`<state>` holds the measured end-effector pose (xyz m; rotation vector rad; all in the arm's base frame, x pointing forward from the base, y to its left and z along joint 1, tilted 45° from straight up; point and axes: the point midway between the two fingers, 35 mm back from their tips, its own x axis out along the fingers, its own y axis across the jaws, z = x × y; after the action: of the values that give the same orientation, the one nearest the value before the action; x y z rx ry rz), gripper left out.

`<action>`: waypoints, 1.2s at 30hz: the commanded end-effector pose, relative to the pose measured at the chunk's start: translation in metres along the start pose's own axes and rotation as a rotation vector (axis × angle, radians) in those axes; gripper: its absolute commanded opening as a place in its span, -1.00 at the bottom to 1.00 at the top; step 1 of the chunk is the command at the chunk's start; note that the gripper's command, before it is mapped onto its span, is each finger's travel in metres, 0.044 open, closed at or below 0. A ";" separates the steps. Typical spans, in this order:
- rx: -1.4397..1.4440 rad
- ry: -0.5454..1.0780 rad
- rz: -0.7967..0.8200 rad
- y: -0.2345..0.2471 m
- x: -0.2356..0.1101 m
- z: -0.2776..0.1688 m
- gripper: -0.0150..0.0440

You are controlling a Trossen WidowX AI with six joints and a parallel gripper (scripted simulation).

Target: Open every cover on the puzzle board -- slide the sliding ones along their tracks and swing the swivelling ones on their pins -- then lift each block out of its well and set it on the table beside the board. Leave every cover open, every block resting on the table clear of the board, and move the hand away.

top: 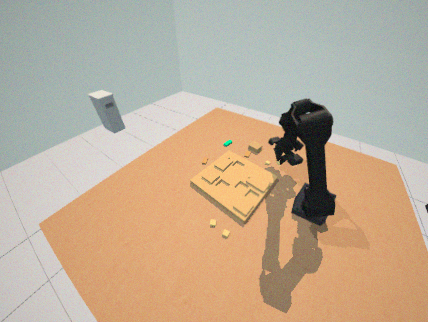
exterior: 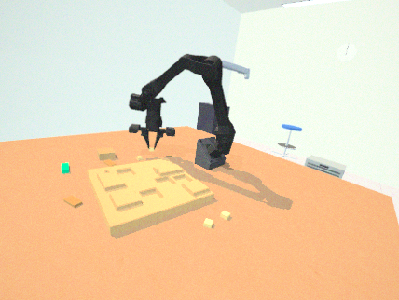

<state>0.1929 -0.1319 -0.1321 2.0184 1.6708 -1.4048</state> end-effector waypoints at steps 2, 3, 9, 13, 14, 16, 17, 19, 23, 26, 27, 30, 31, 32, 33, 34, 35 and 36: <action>0.003 0.005 -0.004 -0.002 0.010 -0.001 -0.22; 0.003 0.006 -0.004 -0.002 0.012 -0.002 -0.22; 0.003 0.006 -0.004 -0.003 0.021 -0.002 -0.22; 0.002 0.007 -0.004 -0.004 0.028 -0.002 -0.22; 0.002 0.007 -0.005 -0.005 0.029 -0.002 -0.22; 0.002 0.007 -0.005 -0.005 0.032 -0.002 -0.22; 0.002 0.007 -0.005 -0.005 0.033 -0.002 -0.22; 0.002 0.007 -0.005 -0.005 0.033 -0.002 -0.22; 0.000 0.002 -0.003 -0.005 0.029 -0.001 0.14; 0.000 0.002 -0.003 -0.005 0.029 -0.001 0.40; 0.000 0.002 -0.003 -0.005 0.029 -0.001 0.49; 0.000 0.002 -0.003 -0.005 0.029 -0.001 0.76; 0.000 0.002 -0.003 -0.005 0.029 -0.001 0.85; 0.000 0.002 -0.003 -0.004 0.029 -0.001 0.94; 0.000 0.002 -0.003 -0.004 0.027 -0.001 1.00; 0.000 0.002 -0.003 -0.004 0.025 -0.001 1.00; 0.000 0.002 -0.003 -0.004 0.022 -0.001 1.00; 0.000 0.002 -0.003 -0.003 0.019 -0.001 1.00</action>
<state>0.1883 -0.1111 -0.1482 2.0238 1.6787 -1.4056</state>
